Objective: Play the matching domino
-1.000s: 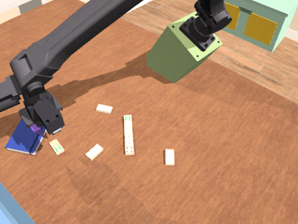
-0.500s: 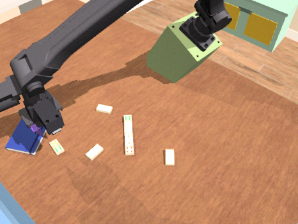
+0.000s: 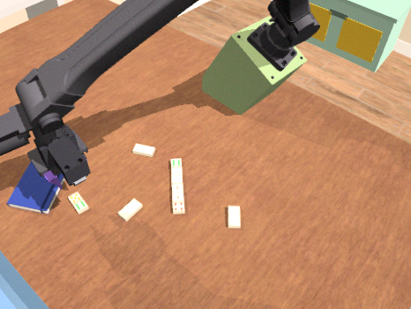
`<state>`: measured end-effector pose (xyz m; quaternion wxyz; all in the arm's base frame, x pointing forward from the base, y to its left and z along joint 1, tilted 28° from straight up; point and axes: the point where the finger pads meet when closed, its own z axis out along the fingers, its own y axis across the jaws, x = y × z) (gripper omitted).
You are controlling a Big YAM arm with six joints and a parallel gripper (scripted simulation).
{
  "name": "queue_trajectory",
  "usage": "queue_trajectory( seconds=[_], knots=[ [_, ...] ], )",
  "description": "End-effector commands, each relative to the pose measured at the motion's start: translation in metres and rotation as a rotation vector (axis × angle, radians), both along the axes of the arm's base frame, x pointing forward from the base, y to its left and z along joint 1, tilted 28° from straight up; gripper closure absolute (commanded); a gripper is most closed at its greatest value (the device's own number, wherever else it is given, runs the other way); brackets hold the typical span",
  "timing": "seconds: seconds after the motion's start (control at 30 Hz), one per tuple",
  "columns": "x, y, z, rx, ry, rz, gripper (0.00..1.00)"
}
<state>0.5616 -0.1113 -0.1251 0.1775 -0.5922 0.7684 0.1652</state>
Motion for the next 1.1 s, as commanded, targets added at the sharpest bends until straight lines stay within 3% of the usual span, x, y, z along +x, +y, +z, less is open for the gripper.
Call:
queue_trajectory(
  seconds=[0.0,0.03,0.33,0.57,0.6,0.9,1.07],
  knots=[
    [0.002,0.009,-0.009,0.001,0.009,0.007,0.58],
    [0.003,0.000,0.000,-0.003,-0.009,-0.003,0.58],
    [0.005,0.028,-0.044,0.001,0.009,0.007,0.58],
    [0.005,0.028,-0.044,0.001,0.009,0.007,0.58],
    [0.006,0.019,-0.036,-0.004,-0.006,0.005,0.58],
    [0.007,0.036,-0.060,0.002,0.006,0.001,0.58],
    [0.007,0.036,-0.060,0.002,0.006,0.001,0.58]
  ],
)
